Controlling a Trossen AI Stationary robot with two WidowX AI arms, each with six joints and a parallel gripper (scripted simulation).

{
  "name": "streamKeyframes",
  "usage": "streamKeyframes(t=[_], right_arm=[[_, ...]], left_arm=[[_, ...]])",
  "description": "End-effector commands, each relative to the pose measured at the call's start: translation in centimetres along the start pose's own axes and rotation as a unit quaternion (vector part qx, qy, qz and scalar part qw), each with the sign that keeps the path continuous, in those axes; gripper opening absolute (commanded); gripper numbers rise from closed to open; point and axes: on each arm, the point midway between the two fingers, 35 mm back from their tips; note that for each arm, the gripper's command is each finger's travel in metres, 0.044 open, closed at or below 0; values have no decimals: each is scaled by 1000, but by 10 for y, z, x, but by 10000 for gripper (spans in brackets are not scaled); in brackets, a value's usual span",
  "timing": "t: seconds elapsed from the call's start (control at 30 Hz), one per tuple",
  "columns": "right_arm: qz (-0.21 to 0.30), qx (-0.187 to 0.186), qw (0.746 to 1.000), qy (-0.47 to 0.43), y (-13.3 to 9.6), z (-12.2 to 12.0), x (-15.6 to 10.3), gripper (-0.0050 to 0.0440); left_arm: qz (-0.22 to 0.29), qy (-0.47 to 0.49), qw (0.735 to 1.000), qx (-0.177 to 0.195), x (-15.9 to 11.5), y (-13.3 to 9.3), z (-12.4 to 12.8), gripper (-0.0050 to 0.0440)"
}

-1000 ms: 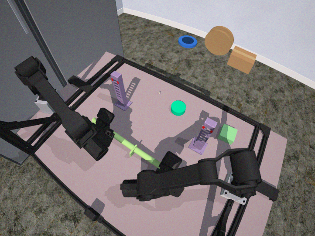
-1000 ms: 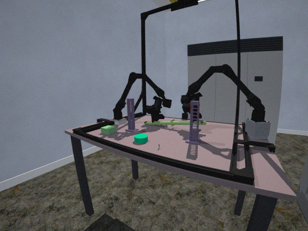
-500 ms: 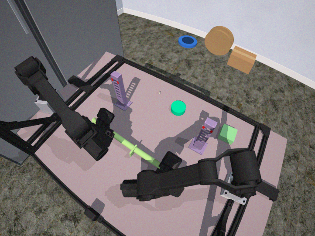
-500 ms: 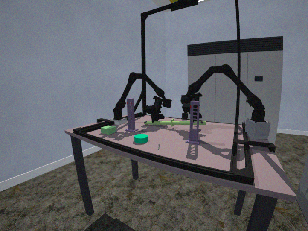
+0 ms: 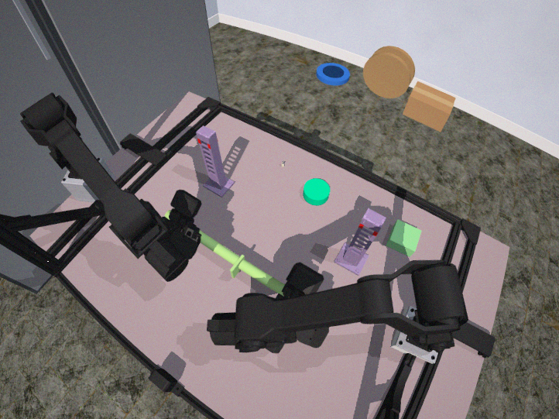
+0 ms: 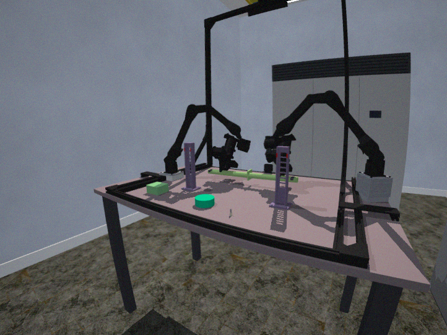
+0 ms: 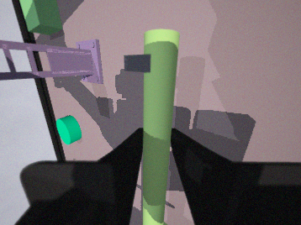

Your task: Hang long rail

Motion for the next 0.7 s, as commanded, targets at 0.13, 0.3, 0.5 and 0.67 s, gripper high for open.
streamKeyframes(t=[0.13, 0.3, 0.5, 0.67], right_arm=[[-7, -1, 1000, -3, -7, 7, 0, 0], [-7, -1, 1000, -3, -7, 7, 0, 0], [-7, -1, 1000, -3, -7, 7, 0, 0], [-8, 3, 1000, -4, -7, 7, -1, 0]], left_arm=[[-9, -5, 1000, 1, -1, -3, 4, 0], [-9, -5, 1000, 1, -1, -3, 4, 0], [-9, -5, 1000, 1, -1, -3, 4, 0], [-8, -5, 1000, 5, -1, -3, 4, 0]])
Point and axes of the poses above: on each arm, the point midway between the two fingers, 35 mm back from their tips, its own y axis out along the fingers, its own z axis across the jaws, x = y × z, and after that the axes turned 3 degrees about y, right-handed
